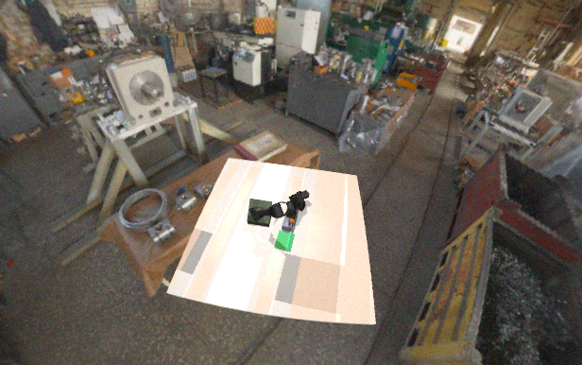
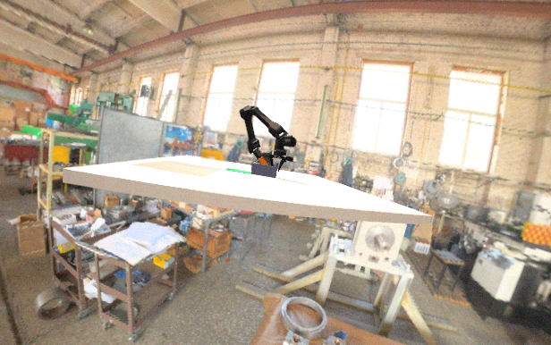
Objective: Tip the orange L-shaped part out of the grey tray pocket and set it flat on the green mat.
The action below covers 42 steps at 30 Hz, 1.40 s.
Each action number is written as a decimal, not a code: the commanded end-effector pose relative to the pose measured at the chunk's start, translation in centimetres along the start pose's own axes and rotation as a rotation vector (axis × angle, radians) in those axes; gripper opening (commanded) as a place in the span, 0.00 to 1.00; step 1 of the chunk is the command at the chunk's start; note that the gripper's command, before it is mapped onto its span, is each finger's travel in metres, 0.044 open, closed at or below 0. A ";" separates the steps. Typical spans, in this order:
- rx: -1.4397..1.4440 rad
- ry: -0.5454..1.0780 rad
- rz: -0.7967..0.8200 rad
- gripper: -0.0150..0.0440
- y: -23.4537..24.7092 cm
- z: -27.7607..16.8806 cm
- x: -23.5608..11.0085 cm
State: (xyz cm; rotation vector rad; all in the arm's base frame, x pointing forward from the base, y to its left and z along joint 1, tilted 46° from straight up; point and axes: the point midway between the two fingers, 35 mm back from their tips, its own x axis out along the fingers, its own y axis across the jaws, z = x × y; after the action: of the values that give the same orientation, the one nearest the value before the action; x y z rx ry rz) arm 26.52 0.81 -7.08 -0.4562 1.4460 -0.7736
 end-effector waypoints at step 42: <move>-0.015 -0.015 0.002 0.56 0.2 0.0 -10.5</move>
State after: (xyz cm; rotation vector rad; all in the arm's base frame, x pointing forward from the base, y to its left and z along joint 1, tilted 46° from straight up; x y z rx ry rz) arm 27.12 8.51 0.31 -0.4680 1.4365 -0.7564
